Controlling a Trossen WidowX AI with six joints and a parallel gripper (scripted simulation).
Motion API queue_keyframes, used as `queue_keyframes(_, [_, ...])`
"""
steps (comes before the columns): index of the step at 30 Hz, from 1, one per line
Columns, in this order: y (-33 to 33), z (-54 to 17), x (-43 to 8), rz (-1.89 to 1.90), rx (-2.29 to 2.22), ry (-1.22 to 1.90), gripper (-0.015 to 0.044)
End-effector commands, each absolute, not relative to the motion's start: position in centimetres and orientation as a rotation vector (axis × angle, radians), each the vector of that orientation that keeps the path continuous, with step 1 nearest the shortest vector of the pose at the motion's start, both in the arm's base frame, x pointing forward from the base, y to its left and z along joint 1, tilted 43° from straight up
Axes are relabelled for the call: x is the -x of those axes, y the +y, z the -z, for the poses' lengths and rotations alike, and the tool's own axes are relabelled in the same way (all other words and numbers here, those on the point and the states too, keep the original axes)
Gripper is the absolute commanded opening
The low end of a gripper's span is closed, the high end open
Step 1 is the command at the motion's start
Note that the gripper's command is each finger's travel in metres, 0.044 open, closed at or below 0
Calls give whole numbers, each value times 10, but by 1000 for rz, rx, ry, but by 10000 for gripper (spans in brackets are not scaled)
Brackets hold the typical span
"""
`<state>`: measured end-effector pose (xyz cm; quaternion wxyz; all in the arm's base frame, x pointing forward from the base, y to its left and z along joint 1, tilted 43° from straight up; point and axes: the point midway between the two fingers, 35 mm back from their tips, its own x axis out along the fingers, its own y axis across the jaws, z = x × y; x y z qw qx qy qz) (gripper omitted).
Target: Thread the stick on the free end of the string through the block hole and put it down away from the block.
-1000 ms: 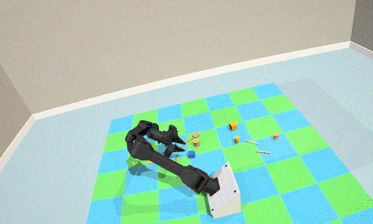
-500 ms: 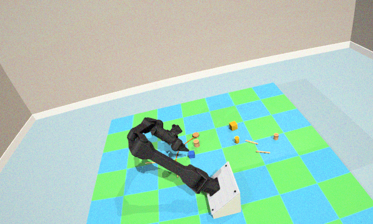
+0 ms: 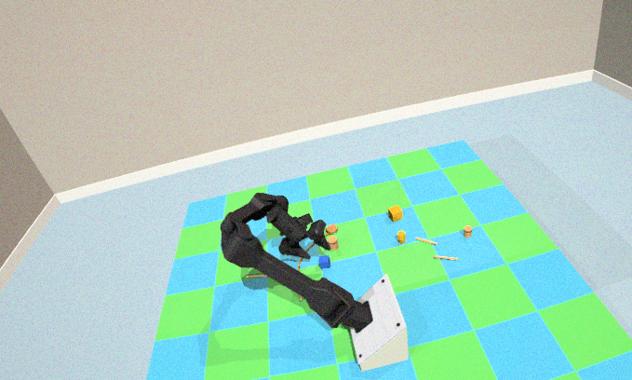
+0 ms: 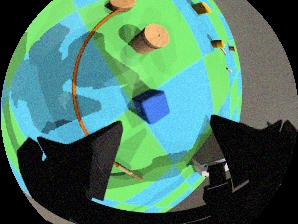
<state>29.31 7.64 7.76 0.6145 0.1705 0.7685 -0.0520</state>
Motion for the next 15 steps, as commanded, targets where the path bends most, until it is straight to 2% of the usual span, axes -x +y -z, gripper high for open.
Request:
queue_keyframes(1, [67, -68, -290, -648, -35, 1613, 440])
queue_keyframes(15, [60, -64, -290, -1249, 360, 1134, 440])
